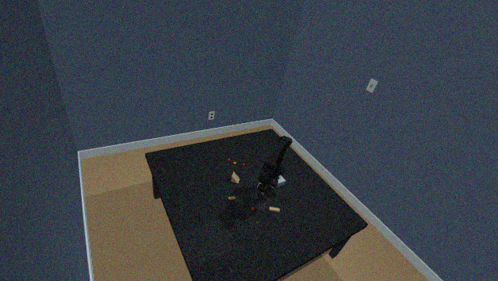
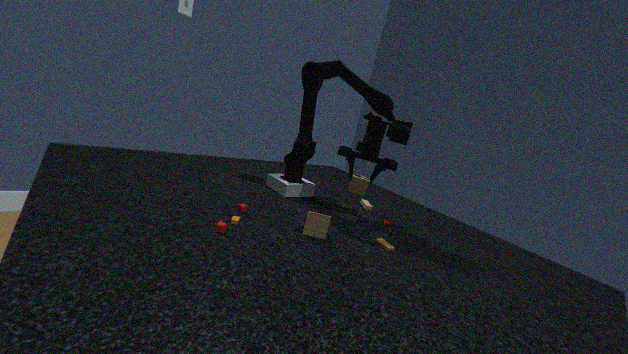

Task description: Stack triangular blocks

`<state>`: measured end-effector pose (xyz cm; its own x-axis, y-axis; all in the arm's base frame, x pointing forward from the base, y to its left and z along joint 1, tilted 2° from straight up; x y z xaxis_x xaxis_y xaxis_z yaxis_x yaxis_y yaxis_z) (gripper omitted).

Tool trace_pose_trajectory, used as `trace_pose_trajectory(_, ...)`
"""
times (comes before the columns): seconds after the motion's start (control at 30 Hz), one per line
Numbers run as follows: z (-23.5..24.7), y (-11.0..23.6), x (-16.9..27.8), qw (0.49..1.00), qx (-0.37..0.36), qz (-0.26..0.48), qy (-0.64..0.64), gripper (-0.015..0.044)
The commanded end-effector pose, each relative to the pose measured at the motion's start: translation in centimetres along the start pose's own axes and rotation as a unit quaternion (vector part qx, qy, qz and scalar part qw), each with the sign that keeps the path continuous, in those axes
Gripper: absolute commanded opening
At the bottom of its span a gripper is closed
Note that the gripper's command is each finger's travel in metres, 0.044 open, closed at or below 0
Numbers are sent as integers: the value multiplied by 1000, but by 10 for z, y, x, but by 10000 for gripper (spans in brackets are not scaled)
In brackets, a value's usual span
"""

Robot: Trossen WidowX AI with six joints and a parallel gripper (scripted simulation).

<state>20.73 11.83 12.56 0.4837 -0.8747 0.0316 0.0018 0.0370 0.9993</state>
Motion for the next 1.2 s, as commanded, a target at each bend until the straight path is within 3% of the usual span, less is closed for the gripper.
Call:
trace_pose_trajectory(0.0, 0, 2, 1, 998, 12, -10, 58, 0)
trace_pose_trajectory(0.27, 0, 3, 4, 998, 13, -10, 59, 0)
trace_pose_trajectory(1.17, 18, 34, 116, 998, 14, -3, 55, 0)
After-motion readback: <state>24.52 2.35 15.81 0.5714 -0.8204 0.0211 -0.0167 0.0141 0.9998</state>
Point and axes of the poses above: the point midway between the two fingers, 35 mm back from their tips, its own y axis back along the fingers, its own z axis across the jaws, x = y × z, the point moved 3 cm from there along y, back along the fingers, and after that the axes turned 11 degrees about -y, right-handed, at the moved point
